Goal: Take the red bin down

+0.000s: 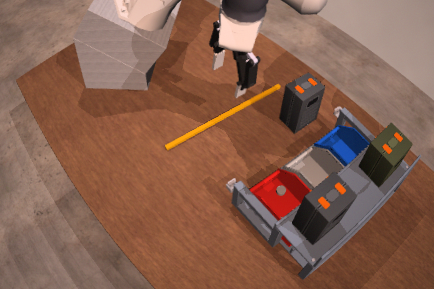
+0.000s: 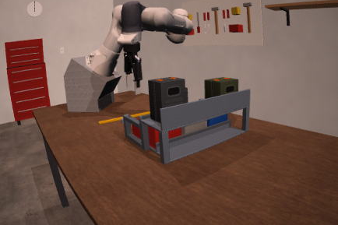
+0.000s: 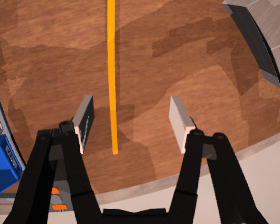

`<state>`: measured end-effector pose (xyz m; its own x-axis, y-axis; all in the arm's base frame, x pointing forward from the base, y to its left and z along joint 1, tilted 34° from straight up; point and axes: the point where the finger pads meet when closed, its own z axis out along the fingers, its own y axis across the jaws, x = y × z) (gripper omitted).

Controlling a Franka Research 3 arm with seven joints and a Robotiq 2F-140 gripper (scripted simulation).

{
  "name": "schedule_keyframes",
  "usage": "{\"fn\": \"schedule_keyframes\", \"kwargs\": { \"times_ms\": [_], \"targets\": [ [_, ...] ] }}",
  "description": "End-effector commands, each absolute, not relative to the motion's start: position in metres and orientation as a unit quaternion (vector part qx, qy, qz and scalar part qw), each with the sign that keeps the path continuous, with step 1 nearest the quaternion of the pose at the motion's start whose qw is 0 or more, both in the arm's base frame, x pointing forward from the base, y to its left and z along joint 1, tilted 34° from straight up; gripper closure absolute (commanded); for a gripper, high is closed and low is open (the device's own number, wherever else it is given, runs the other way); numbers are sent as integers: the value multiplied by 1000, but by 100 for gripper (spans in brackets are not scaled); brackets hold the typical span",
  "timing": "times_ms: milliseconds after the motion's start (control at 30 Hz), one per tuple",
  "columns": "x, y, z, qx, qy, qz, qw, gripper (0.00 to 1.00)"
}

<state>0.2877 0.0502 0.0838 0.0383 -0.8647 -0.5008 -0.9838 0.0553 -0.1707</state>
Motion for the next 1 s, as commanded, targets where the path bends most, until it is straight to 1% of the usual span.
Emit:
{"fn": "schedule_keyframes", "kwargs": {
  "times_ms": [0, 300, 333, 467, 867, 900, 967],
  "targets": [
    [287, 50, 84, -651, 700, 14, 292, 43],
    [287, 50, 84, -651, 700, 14, 292, 43],
    [288, 50, 84, -672, 687, 99, 257, 43],
    [287, 50, 84, -651, 700, 14, 292, 43],
    [287, 50, 84, -651, 700, 14, 292, 43],
    [288, 50, 84, -672, 687, 99, 257, 43],
    [287, 50, 84, -662, 695, 57, 275, 43]
  ]
}}
